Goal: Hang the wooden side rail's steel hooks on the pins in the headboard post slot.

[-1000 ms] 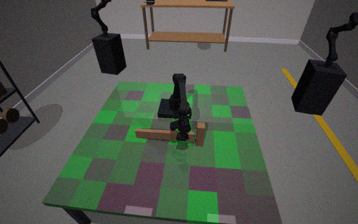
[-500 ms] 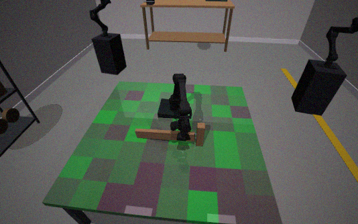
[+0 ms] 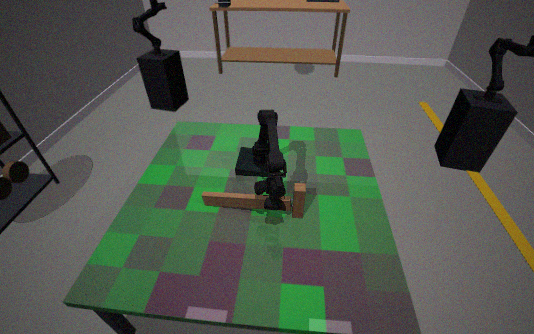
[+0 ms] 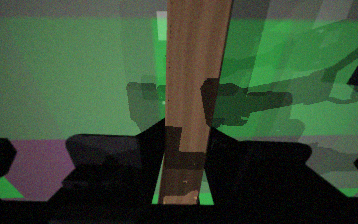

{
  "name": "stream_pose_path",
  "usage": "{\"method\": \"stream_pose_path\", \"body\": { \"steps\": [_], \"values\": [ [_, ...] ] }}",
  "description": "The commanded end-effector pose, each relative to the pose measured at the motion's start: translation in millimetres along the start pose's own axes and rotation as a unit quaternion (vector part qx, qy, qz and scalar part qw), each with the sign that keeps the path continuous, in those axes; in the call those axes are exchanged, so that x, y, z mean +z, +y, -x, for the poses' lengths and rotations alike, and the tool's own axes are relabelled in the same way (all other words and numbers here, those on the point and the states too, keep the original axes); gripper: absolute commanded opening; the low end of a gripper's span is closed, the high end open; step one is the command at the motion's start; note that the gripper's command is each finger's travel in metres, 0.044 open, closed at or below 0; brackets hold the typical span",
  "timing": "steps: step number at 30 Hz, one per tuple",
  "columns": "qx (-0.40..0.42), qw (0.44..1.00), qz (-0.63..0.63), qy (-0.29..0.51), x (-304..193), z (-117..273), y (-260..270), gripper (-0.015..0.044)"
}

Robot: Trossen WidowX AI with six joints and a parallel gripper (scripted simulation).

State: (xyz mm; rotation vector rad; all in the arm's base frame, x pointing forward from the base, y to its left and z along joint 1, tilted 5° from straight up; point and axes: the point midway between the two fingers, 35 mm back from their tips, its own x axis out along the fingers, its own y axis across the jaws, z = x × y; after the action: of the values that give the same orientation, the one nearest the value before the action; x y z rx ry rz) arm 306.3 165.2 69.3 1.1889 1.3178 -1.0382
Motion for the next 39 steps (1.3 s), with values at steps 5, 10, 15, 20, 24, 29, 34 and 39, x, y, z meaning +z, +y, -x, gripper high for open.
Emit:
{"method": "stream_pose_path", "body": {
  "steps": [5, 10, 15, 20, 24, 29, 34, 39],
  "values": [
    [0.003, 1.000, -0.001, 0.000, -1.4, 1.3, 0.9, 0.0000],
    [0.003, 1.000, -0.001, 0.000, -1.9, 0.8, 0.9, 0.0000],
    [0.003, 1.000, -0.001, 0.000, -2.5, 0.2, 1.4, 0.0000],
    [0.003, 1.000, -0.001, 0.000, -3.1, 0.6, 1.7, 0.0000],
    [0.003, 1.000, -0.001, 0.000, -3.5, 1.0, 1.5, 0.0000],
    [0.003, 1.000, -0.001, 0.000, -4.1, 1.6, 1.0, 0.0000],
    [0.003, 1.000, -0.001, 0.000, -4.6, 2.1, 0.4, 0.0000],
    [0.003, 1.000, -0.001, 0.000, -5.0, 2.6, 0.4, 0.0000]
  ]
}}
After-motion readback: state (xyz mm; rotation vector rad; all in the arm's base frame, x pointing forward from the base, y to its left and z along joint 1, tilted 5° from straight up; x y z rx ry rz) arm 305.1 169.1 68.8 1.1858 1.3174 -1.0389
